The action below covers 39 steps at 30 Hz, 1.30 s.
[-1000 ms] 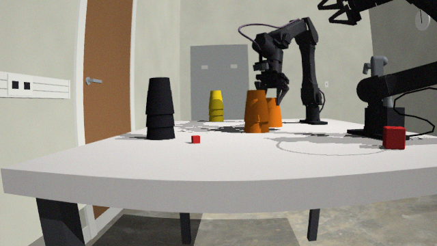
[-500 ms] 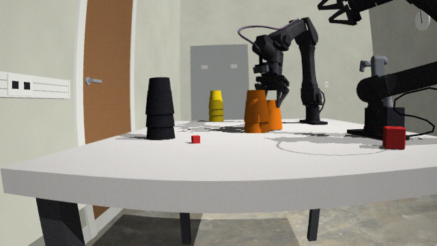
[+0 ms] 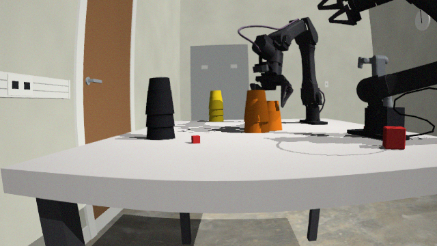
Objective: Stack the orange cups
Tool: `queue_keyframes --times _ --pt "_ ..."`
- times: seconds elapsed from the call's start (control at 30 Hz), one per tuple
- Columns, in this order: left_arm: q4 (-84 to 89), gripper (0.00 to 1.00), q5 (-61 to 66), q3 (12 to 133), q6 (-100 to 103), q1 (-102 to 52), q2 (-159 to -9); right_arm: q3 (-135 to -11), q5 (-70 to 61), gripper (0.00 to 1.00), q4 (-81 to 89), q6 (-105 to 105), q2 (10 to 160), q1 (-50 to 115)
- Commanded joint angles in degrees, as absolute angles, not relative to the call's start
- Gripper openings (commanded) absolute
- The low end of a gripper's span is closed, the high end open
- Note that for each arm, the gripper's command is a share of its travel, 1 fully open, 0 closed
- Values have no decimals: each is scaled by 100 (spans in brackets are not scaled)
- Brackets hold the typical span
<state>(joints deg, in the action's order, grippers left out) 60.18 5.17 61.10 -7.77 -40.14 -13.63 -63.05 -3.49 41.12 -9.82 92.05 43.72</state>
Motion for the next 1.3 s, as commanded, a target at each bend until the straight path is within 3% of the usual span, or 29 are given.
queue_keyframes --times 0.0,0.4,1.23,1.27 --pt "5952 100 504 6269 -770 -4029 -1382 -6212 -348 100 4005 -1008 9212 4437" --pt "5952 100 504 6269 -770 -4029 -1382 -6962 -422 100 5402 -1116 8492 4277" --pt "5952 100 504 6269 -770 -4029 -1382 -7774 168 100 4644 -523 8924 4568" --pt "5952 100 504 6269 -770 -4029 -1382 -7773 202 89 4599 -492 8921 4567"
